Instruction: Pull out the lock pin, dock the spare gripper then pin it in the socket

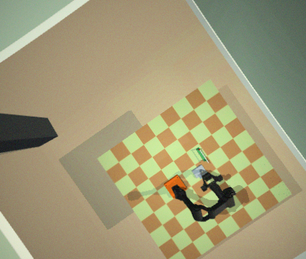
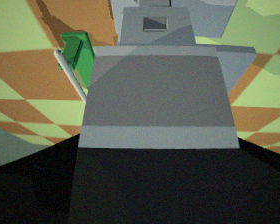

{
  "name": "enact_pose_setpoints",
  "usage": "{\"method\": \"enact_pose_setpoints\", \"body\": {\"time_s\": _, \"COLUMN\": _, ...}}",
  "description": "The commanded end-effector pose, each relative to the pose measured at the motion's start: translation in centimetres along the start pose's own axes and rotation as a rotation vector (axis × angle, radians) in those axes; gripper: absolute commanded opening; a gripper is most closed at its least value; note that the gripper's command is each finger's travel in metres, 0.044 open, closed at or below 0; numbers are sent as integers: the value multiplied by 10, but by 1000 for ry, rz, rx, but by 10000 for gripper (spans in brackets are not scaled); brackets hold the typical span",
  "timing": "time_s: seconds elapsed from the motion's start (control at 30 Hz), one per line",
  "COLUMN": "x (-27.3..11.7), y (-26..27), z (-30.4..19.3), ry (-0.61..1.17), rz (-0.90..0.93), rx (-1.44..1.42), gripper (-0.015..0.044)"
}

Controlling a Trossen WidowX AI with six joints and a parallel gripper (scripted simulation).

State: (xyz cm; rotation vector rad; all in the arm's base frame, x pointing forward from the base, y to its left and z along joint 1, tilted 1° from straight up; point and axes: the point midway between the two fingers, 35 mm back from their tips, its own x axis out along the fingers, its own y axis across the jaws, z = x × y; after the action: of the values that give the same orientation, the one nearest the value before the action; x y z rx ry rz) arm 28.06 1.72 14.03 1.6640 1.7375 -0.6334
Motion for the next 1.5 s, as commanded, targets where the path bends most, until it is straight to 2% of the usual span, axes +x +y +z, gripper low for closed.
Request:
{"method": "enact_pose_setpoints", "body": {"time_s": 0.0, "x": 3, "y": 0, "z": 2, "ry": 3, "rz": 0, "rx": 4, "gripper": 0}}
{"method": "enact_pose_setpoints", "body": {"time_s": 0.33, "x": 0, "y": 0, "z": 0, "ry": 0, "rz": 0, "rx": 0, "gripper": 0}}
{"method": "enact_pose_setpoints", "body": {"time_s": 0.9, "x": 0, "y": 0, "z": 0, "ry": 0, "rz": 0, "rx": 0, "gripper": 440}}
{"method": "enact_pose_setpoints", "body": {"time_s": 1.47, "x": -23, "y": -3, "z": -24, "ry": 7, "rz": -11, "rx": 13, "gripper": 440}}
